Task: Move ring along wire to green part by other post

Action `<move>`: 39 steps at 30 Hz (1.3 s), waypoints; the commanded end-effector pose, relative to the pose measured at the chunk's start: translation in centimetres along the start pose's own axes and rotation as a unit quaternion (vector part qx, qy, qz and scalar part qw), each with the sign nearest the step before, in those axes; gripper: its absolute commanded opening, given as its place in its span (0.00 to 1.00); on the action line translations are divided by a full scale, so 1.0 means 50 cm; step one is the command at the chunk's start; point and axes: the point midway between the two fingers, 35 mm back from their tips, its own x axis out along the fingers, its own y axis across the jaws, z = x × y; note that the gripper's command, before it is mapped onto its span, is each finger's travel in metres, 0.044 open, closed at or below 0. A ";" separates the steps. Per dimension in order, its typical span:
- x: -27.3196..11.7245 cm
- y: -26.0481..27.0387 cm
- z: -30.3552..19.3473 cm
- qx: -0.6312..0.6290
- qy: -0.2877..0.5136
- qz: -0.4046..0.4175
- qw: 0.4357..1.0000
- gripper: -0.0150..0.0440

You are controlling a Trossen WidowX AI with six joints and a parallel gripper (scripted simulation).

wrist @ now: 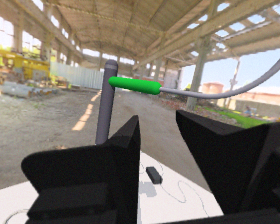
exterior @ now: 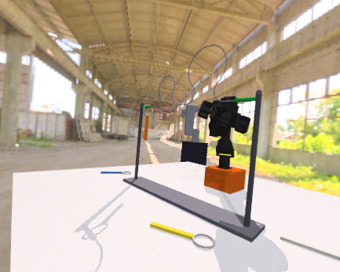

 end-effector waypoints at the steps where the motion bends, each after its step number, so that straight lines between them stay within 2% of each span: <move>1: -0.032 -0.070 -0.051 -0.005 0.028 -0.027 0.999 0.53; 17: -0.219 -0.273 -0.180 -0.008 0.112 -0.130 0.985 0.53; 28: -0.401 -0.363 -0.236 0.004 0.158 -0.204 0.966 0.53; 39: -0.599 -0.401 -0.263 0.023 0.188 -0.280 0.941 0.53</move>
